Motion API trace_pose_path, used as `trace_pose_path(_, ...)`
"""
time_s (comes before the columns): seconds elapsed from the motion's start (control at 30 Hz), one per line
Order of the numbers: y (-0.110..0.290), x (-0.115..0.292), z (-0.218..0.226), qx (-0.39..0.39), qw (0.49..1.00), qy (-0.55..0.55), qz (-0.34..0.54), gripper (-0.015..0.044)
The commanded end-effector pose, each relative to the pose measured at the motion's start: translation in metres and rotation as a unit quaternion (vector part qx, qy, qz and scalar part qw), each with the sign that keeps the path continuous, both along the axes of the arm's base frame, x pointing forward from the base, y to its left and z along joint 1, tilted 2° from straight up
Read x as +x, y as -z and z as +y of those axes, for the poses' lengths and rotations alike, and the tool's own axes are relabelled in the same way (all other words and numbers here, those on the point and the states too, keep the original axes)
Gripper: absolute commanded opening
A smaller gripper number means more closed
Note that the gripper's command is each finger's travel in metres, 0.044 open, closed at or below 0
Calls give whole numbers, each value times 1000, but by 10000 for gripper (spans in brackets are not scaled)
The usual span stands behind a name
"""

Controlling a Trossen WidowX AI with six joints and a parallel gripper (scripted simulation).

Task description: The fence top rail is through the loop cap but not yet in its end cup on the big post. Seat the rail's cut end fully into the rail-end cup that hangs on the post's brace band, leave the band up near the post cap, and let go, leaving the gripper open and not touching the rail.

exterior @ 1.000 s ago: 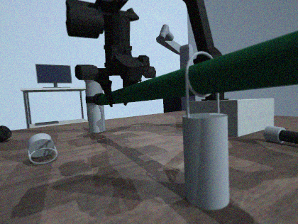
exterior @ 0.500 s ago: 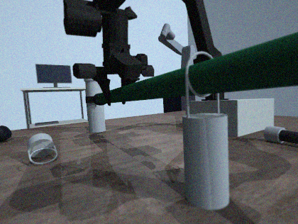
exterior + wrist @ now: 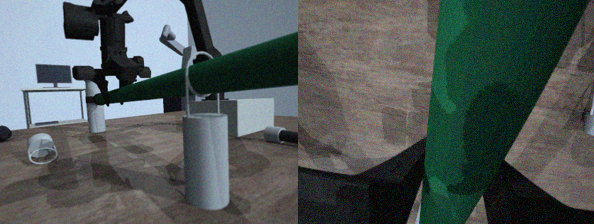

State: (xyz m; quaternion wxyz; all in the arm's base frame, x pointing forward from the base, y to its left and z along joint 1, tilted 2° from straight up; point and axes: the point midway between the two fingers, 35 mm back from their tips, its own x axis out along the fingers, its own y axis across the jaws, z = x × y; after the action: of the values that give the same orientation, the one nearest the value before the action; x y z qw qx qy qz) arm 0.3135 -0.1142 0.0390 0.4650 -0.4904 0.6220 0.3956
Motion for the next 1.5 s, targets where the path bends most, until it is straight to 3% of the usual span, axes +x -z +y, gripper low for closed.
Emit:
trace_pose_path(0.0,-1,0,-4,-5,1000,-1,-1,0)
trace_pose_path(1.47,-3,1,-4,-5,1000,-3,1,0)
